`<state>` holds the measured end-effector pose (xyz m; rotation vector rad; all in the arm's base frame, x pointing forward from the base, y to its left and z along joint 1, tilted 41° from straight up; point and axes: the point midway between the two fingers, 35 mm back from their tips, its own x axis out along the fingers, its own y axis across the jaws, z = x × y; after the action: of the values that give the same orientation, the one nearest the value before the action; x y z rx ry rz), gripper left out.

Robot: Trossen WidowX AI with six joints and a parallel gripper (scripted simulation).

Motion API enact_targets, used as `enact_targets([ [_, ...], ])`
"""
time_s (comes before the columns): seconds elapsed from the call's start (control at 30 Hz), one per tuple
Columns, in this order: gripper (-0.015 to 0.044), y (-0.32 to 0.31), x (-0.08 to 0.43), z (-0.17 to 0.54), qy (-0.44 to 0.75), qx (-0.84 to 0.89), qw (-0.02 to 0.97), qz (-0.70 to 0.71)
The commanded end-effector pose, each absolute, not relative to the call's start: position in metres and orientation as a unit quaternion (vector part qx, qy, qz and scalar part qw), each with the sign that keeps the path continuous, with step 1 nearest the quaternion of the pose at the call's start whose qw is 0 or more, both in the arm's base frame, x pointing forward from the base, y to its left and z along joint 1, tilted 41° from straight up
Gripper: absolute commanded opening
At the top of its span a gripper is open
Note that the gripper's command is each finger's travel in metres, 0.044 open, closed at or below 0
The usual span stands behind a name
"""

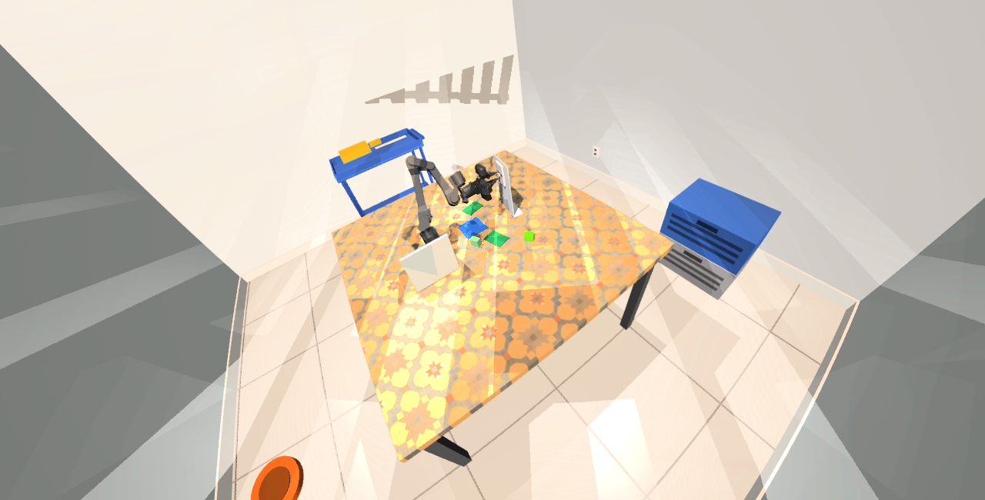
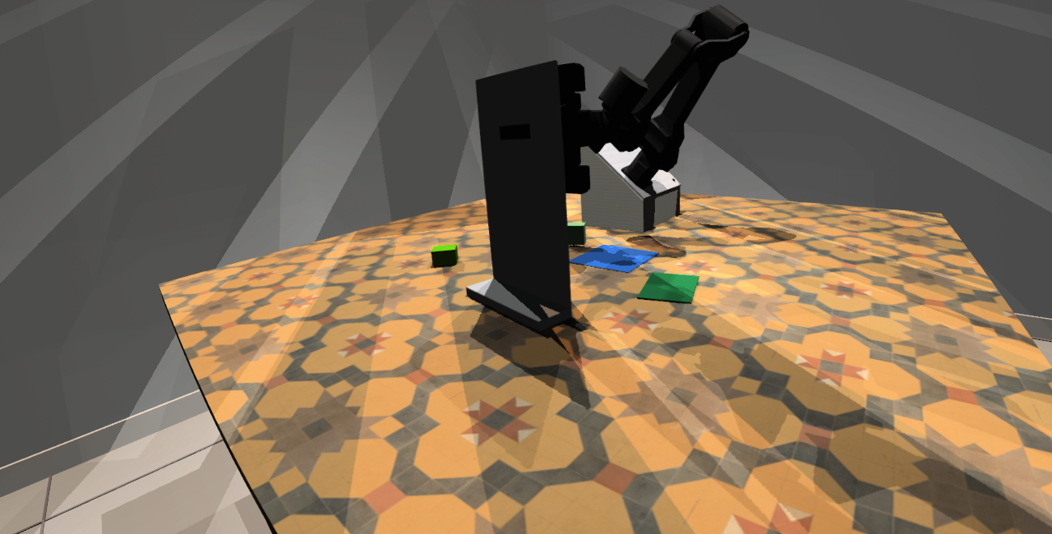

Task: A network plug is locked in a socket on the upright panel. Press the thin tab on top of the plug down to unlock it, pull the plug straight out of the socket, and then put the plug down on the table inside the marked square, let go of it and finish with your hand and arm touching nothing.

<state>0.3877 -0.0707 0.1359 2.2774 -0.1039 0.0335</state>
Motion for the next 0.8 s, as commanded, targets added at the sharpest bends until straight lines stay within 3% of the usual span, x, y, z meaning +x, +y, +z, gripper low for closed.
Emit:
enact_targets([
  [0.0,0.0156,-0.0728,0.3948,0.1343,-0.041,0.909,0.415,0.013],
  [0.07,0.0156,-0.073,0.3958,0.1342,-0.041,0.909,0.415,0.013],
  [0.13,0.0104,-0.073,0.3958,0.1342,-0.041,0.909,0.415,0.013],
  [0.63,0.0004,-0.073,0.3958,0.1342,-0.041,0.909,0.415,0.013],
  [0.77,0.0,-0.0728,0.395,0.1342,-0.041,0.909,0.415,0.013],
])
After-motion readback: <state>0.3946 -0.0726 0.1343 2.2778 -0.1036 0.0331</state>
